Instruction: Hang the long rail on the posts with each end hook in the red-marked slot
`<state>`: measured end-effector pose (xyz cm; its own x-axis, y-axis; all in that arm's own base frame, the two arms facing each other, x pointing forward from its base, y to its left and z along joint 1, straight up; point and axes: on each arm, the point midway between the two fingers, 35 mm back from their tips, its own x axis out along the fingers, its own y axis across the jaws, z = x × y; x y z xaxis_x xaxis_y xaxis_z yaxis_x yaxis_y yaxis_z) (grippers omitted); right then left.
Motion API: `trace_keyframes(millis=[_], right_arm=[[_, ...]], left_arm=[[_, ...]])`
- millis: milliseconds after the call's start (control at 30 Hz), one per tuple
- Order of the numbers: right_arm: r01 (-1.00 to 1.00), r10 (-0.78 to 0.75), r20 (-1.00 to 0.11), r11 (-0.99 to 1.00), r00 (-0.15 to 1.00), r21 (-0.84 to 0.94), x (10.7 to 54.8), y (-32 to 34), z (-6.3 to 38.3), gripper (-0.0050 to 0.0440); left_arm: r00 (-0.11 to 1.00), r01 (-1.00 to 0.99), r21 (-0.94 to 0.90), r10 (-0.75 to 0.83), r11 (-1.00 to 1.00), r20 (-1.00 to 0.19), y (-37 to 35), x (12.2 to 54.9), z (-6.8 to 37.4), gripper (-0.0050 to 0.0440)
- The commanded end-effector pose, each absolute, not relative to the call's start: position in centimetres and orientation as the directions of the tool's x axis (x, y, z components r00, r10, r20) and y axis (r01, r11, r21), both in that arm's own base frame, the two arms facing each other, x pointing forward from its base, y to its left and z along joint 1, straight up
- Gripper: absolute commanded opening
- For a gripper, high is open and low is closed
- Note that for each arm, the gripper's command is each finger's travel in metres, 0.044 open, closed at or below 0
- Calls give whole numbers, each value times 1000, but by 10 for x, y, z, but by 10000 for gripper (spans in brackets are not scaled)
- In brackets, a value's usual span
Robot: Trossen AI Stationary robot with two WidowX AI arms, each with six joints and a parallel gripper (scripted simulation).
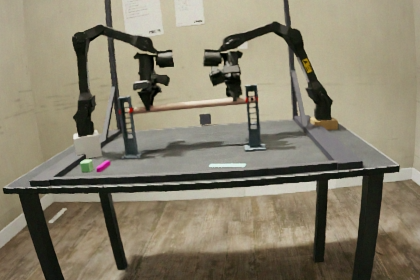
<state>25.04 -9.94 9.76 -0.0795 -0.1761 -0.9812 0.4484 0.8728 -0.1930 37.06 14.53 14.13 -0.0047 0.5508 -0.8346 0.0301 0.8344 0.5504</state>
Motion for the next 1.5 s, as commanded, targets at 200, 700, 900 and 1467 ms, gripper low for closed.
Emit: trace_keyframes(millis=[200,700,900,1467], right_arm=[[450,-188,-981,873,-52,-191,241,-114,114,-50],[450,-188,-981,873,-52,-191,241,-114,114,-50],[450,-189,-981,872,-53,-192,237,-122,113,-50],[449,-190,-980,872,-53,-193,233,-130,112,-50]], left_arm=[[26,10,559,559,829,-829,160,375,164,-50],[26,10,559,559,829,-829,160,375,164,-50],[26,9,560,560,828,-828,171,376,159,-50],[26,9,561,560,828,-828,179,376,156,-50]])
